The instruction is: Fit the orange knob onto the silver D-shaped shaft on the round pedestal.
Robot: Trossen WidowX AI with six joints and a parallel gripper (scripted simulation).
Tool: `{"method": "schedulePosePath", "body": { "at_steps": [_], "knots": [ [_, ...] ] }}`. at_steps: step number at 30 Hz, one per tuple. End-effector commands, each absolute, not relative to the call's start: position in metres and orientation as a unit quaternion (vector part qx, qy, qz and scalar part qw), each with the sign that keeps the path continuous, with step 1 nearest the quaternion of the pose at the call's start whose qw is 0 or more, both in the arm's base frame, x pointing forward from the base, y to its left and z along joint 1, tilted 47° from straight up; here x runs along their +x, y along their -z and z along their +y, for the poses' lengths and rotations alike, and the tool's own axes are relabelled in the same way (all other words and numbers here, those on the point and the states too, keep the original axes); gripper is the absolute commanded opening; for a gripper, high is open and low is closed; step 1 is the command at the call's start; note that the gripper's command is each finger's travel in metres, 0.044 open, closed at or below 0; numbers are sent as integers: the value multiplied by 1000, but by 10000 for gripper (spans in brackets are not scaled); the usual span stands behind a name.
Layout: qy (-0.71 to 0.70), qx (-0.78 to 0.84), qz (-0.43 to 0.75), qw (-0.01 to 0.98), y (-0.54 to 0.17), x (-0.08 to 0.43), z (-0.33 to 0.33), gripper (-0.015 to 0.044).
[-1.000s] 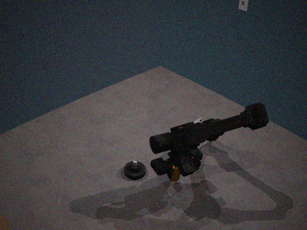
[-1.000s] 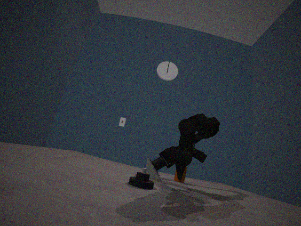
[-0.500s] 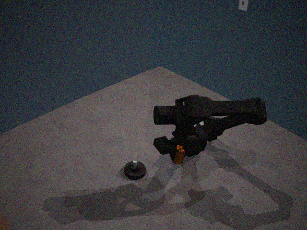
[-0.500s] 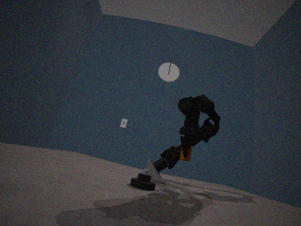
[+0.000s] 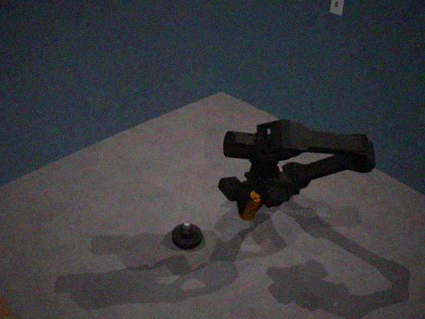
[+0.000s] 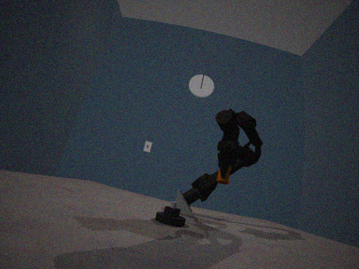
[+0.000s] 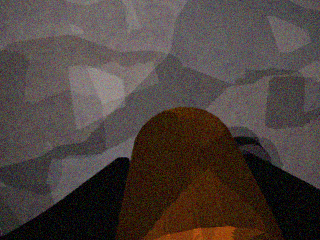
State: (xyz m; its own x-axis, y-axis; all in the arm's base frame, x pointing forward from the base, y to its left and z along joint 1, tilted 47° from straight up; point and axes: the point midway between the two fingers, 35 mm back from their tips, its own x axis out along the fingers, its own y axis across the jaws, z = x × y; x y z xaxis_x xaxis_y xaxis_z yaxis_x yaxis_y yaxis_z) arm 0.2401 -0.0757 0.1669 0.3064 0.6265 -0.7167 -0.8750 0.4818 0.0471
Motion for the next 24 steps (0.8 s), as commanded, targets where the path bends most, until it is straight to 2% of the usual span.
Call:
{"method": "schedulePosePath", "body": {
  "at_steps": [1, 24],
  "knots": [
    [-445, -189, 340, 807, -173, 238, -79, 0],
    [-231, -265, 285, 892, -211, 228, -106, 0]
  ]
}}
